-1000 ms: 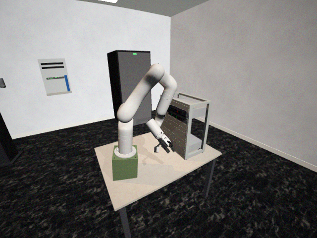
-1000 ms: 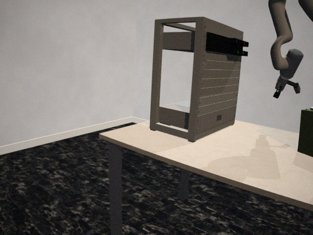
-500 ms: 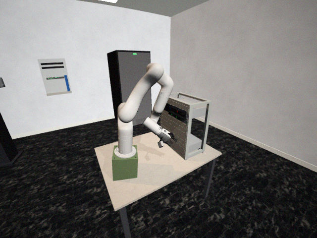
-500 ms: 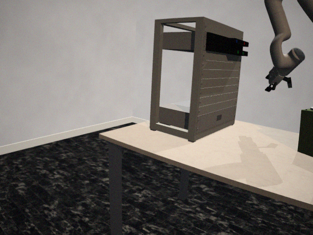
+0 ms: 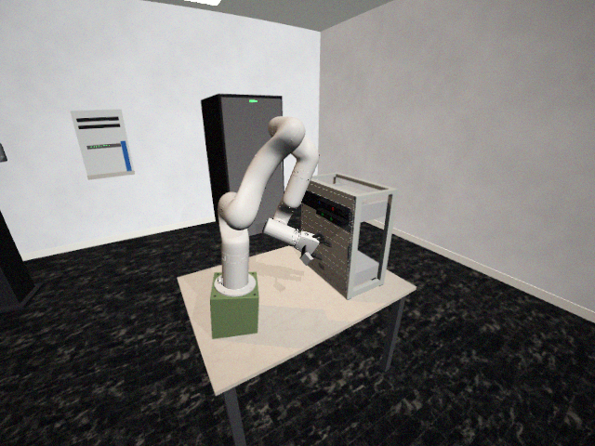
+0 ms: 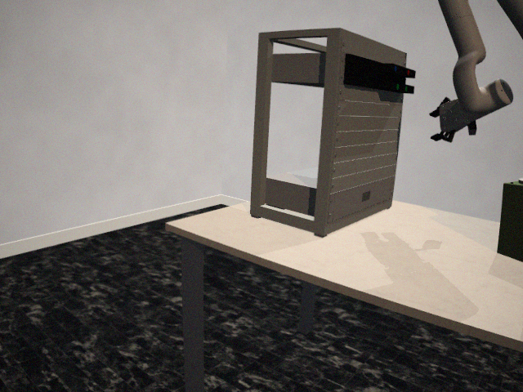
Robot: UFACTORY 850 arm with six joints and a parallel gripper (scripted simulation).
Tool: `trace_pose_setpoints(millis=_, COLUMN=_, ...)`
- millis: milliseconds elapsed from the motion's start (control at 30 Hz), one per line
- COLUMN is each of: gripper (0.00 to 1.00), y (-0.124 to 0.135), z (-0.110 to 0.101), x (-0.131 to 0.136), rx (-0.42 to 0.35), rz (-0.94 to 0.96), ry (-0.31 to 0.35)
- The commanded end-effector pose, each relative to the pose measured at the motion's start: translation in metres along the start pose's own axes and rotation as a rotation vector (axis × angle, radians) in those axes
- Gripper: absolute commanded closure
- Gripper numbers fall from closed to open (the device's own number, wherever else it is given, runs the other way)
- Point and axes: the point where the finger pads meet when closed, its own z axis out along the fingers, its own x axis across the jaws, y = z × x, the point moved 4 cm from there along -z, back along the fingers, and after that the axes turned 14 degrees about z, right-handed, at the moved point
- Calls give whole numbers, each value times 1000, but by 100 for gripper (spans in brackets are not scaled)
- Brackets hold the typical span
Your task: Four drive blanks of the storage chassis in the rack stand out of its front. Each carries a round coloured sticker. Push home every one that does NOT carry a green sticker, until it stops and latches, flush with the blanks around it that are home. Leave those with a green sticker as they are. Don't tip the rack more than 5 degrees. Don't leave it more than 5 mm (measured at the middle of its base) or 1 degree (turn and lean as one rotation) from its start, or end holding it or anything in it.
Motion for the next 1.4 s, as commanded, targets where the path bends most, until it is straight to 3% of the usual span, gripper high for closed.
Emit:
trace_pose_setpoints(millis=0, gripper=0, y=27, z=-10, x=-1, rx=-97, rz=-69, ry=-32)
trace_pose_setpoints(millis=267, gripper=0, y=60, z=-28, x=0, rx=-223, rz=-150, ry=-77)
trace_pose_setpoints(millis=800, gripper=0, y=103, z=-59, x=1, rx=-396, rz=-248, ry=-150)
trace_pose_setpoints(millis=1367, gripper=0, y=130, z=-85, x=2, rx=-517, rz=-306, ry=-209)
